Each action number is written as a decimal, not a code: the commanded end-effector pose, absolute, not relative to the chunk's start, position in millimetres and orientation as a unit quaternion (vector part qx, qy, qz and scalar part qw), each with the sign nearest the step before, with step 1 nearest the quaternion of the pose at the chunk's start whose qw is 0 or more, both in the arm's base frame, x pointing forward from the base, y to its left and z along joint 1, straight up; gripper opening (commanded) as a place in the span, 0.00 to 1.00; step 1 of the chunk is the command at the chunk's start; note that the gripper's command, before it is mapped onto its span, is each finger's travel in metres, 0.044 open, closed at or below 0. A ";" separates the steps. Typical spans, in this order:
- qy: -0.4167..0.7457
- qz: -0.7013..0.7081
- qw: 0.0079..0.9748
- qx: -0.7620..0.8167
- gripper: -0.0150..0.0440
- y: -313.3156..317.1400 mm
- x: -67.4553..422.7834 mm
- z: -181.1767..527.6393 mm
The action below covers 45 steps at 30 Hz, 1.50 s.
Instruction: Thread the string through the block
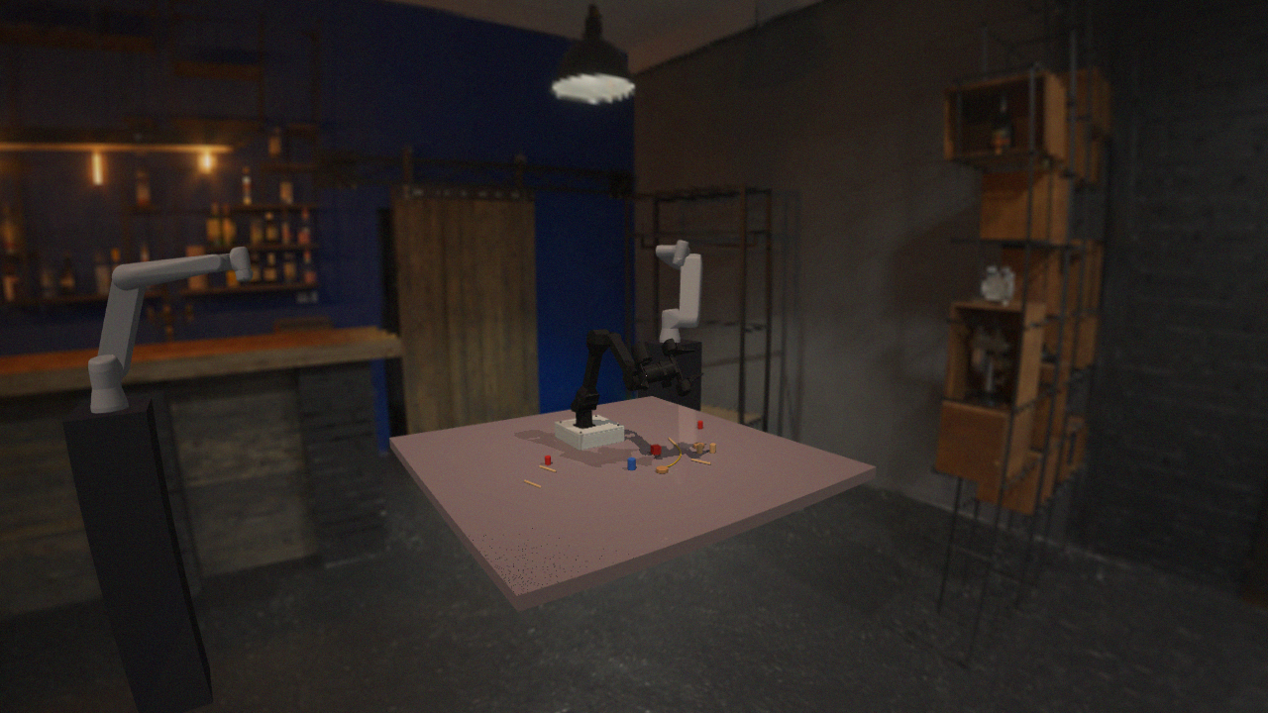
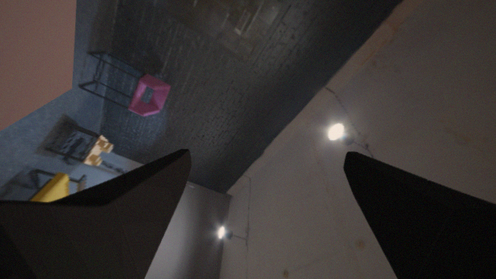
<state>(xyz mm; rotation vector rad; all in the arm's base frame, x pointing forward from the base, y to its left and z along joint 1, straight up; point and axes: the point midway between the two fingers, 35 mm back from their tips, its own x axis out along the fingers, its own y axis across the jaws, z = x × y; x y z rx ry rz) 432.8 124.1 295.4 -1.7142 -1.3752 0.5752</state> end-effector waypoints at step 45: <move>0.374 0.580 0.416 -0.592 1.00 119.4 287.5 40.5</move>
